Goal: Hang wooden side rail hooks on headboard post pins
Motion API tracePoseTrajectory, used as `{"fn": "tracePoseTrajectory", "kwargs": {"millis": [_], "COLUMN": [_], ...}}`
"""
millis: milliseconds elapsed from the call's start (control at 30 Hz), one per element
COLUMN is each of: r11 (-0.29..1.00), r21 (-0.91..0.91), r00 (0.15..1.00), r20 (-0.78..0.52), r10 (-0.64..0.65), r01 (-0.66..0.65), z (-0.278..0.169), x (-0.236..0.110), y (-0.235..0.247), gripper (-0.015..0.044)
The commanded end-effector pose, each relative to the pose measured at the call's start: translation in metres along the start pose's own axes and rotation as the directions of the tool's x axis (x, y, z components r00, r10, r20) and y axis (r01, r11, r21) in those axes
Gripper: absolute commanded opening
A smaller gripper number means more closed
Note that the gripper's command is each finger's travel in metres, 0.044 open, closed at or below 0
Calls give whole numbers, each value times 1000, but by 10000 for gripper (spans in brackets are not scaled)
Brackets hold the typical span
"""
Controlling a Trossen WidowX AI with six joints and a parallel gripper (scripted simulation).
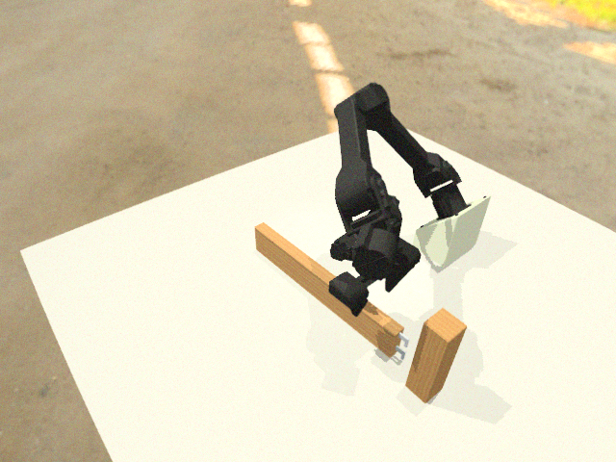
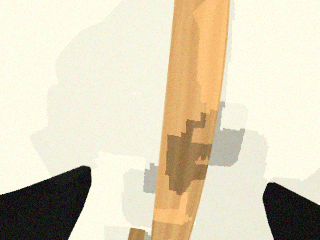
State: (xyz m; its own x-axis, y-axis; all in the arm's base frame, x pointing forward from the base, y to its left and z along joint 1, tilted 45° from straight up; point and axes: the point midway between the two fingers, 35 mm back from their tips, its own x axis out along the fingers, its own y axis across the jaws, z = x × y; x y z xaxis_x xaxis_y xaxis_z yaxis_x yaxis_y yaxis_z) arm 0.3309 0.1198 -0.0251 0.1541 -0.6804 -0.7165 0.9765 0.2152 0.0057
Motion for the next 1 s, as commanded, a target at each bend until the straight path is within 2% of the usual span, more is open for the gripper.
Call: {"fn": "tracePoseTrajectory", "kwargs": {"millis": [0, 967], "r11": [1000, 1000], "r21": [-9, -9], "r00": [1000, 1000], "r20": [6, 8], "r10": [-2, -1], "r01": [2, 1], "z": [0, 0], "x": [6, 53], "y": [-1, 0], "gripper": [440, 440]}}
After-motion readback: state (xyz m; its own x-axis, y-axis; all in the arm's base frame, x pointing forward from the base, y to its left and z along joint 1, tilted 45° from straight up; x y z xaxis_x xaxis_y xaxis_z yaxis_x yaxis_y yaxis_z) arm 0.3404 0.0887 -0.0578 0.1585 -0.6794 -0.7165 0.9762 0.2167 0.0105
